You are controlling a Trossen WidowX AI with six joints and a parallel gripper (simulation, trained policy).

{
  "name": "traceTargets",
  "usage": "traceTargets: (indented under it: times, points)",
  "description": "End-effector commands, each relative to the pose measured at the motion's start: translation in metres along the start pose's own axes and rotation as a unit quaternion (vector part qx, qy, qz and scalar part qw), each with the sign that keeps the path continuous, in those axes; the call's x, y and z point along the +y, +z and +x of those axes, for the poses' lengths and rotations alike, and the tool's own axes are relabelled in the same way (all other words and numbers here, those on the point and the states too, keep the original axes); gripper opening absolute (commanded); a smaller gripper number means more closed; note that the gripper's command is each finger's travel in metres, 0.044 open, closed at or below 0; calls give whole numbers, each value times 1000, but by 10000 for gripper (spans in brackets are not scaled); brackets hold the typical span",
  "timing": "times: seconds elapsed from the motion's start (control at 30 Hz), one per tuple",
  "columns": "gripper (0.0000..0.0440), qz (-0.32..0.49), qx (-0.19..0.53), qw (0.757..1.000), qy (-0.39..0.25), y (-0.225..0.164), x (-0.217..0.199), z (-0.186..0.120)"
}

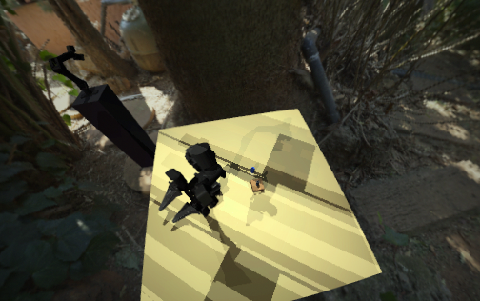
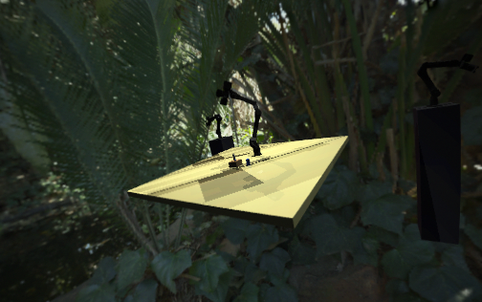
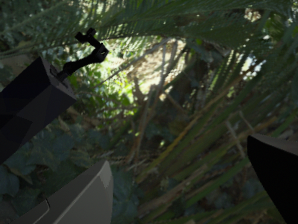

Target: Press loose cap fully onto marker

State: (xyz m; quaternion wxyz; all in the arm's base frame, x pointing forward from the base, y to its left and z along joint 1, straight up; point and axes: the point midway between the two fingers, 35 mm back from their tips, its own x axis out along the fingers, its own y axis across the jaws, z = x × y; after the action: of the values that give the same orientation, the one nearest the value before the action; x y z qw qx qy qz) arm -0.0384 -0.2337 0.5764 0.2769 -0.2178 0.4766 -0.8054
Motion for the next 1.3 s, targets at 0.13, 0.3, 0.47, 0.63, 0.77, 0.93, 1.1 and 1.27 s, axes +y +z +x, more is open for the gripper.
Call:
traceTargets:
  times: [0.13, 0.3, 0.47, 0.63, 0.77, 0.93, 1.1, 1.27]
  points:
    - [293, 4, -30, 999, 20, 13, 18, -8]
    - [293, 9, -48, 998, 33, 21, 28, -15]
    - [293, 14, -65, 997, 47, 29, 38, -22]
    - [293, 18, -83, 995, 60, 36, 48, -29]
    - [293, 22, -96, 993, 71, 42, 57, -36]
    - [293, 26, -113, 990, 85, 49, 67, -44]
    - [294, 29, -130, 986, 99, 56, 77, -53]
    - [295, 33, -146, 982, 114, 62, 88, -62]
